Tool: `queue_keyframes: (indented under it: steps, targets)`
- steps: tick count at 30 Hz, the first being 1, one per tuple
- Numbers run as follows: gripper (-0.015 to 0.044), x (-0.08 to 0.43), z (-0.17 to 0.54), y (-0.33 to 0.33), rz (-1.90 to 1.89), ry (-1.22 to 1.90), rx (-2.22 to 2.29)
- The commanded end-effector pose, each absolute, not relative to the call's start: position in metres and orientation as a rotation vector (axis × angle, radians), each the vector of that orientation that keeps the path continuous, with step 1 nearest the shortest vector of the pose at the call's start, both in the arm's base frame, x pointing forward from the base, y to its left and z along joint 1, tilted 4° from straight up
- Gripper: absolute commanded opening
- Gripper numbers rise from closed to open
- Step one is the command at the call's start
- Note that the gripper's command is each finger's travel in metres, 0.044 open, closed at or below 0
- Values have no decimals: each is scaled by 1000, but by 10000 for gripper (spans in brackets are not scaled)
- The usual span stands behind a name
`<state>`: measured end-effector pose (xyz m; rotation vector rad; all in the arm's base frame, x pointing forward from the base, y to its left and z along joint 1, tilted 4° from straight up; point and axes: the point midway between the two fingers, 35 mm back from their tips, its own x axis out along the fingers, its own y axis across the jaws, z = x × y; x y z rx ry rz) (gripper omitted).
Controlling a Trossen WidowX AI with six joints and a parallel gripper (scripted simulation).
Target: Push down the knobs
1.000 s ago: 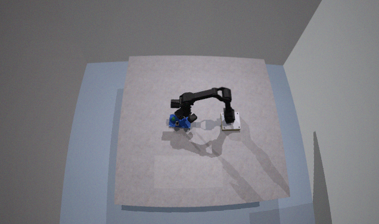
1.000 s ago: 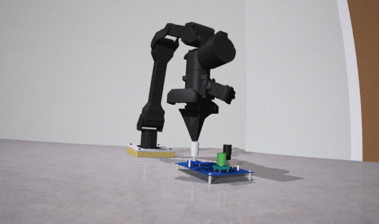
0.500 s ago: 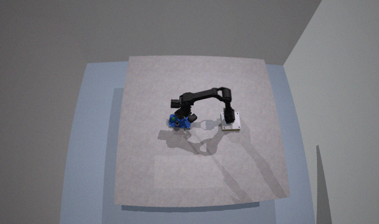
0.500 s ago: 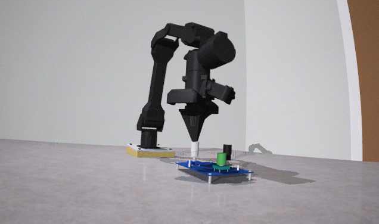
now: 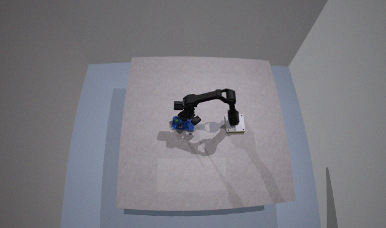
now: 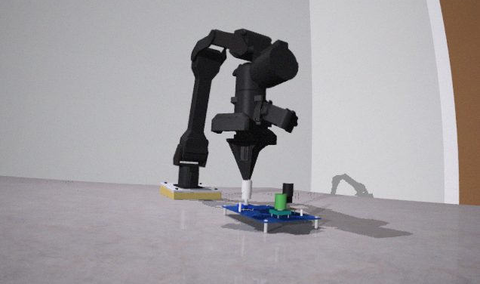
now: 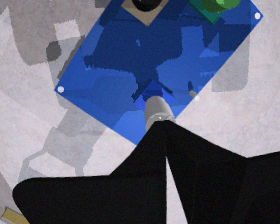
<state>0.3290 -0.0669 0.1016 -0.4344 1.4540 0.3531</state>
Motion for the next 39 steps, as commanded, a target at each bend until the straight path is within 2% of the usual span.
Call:
queue_keyframes:
  steps: [1,39]
  targets:
    - [0,330,98,-67,352,1453,-428]
    - [0,331,93,-67,352,1453,-428]
